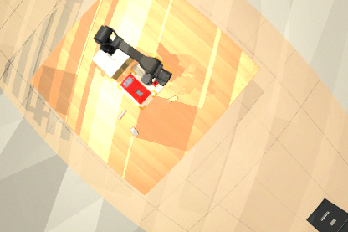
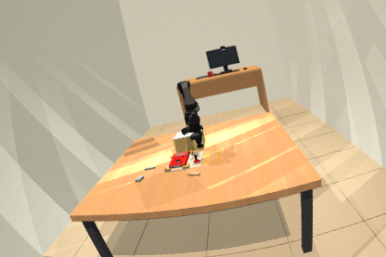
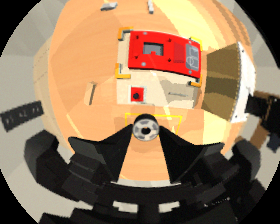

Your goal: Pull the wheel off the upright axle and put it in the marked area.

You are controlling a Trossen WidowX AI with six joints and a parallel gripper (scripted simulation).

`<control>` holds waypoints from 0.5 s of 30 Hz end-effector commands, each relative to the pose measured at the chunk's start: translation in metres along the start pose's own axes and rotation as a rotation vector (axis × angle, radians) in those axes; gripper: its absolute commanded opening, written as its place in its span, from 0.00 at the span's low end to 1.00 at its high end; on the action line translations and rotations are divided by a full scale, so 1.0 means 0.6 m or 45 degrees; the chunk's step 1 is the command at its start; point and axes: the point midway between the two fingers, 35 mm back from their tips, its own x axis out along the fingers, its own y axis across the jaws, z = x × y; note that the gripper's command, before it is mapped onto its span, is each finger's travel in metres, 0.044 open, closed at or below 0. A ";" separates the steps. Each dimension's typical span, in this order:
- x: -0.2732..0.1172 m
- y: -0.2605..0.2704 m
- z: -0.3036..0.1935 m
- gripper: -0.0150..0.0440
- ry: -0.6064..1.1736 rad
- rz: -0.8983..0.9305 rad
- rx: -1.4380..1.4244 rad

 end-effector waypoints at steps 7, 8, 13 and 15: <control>-0.008 -0.043 -0.076 0.25 0.016 0.005 0.005; -0.009 -0.048 -0.082 0.25 0.016 0.004 0.005; -0.010 -0.060 -0.099 0.25 0.018 0.004 0.005; -0.006 -0.059 -0.099 0.25 0.018 0.004 0.005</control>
